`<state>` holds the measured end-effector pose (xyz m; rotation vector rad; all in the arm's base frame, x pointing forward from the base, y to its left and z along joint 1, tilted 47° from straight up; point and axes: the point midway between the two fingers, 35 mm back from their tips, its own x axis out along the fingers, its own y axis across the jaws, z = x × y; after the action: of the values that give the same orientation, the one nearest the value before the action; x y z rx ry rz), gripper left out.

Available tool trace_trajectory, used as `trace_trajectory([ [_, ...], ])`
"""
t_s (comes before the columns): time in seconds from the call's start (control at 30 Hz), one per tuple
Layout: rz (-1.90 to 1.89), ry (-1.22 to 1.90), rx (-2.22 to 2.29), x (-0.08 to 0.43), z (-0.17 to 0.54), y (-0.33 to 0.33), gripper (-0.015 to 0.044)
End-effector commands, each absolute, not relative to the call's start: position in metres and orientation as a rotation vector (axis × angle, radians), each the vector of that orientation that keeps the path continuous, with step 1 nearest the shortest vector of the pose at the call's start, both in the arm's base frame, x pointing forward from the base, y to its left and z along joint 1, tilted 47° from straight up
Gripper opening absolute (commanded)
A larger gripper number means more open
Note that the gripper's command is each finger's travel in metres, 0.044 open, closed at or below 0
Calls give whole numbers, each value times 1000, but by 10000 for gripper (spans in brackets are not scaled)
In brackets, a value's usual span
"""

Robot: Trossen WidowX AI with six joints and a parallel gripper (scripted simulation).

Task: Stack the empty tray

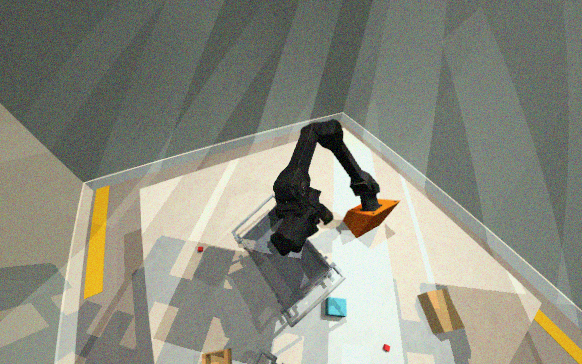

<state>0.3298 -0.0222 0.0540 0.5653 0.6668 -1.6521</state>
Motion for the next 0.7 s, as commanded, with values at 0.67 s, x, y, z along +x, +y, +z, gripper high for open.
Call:
trace_trajectory([
  [0.67, -1624, 653, 572, 329, 34, -42, 0],
])
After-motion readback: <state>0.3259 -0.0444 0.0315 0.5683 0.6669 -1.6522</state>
